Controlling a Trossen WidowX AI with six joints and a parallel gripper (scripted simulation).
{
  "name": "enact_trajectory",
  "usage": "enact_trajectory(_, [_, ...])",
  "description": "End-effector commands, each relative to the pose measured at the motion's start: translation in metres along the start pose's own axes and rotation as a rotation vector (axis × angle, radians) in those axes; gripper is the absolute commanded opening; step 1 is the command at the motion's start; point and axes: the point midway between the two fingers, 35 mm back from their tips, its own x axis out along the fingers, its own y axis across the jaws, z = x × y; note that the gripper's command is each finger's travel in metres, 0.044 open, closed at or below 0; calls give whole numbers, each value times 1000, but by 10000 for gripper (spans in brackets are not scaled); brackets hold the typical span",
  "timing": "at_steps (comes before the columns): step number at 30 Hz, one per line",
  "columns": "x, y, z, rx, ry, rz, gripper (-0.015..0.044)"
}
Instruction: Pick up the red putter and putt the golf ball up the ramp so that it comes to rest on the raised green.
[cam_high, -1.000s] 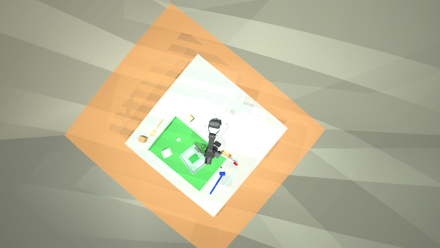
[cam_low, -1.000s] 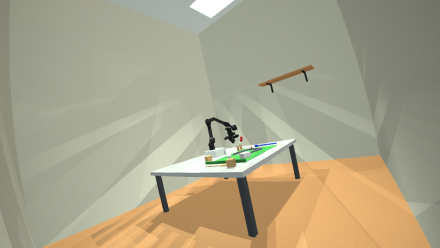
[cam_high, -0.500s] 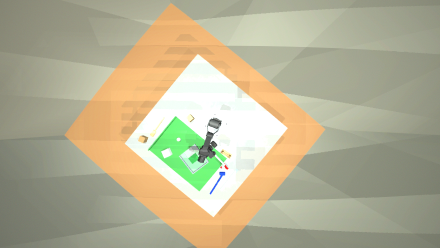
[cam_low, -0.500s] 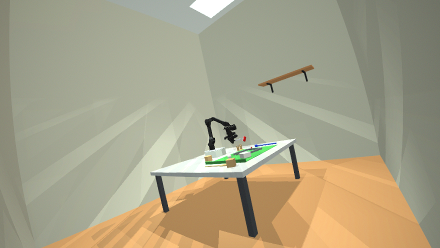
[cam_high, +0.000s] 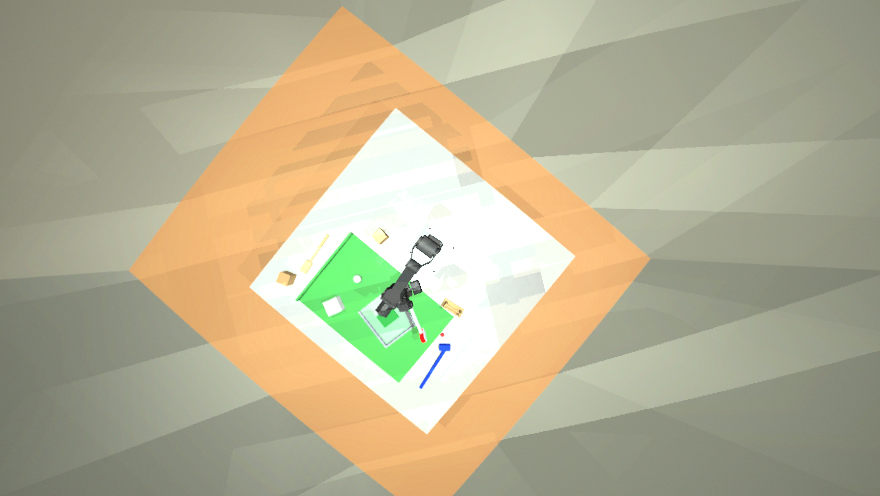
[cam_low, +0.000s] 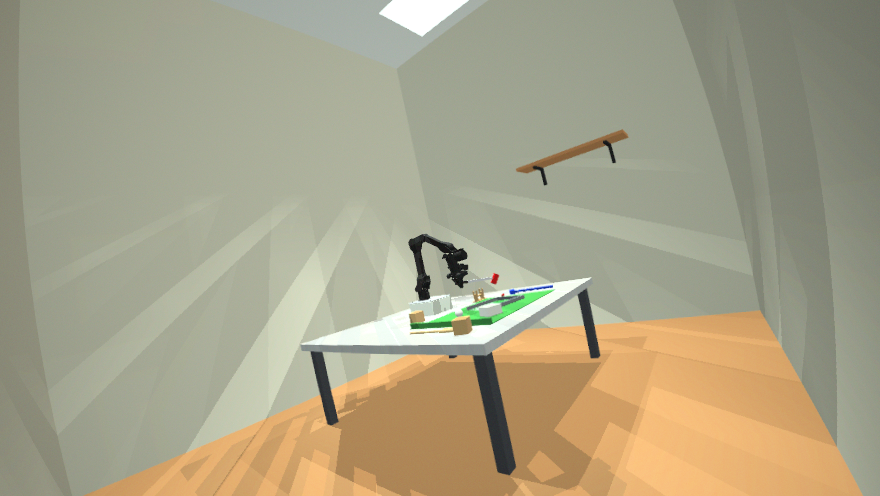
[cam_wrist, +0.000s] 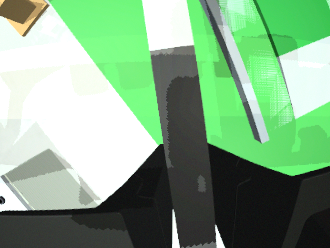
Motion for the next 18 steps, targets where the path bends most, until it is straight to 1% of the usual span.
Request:
enact_trajectory(1, [-6, -13, -12, 86, 6, -23, 0])
enact_trajectory(18, [-27, -49, -92, 502, 64, -80, 0])
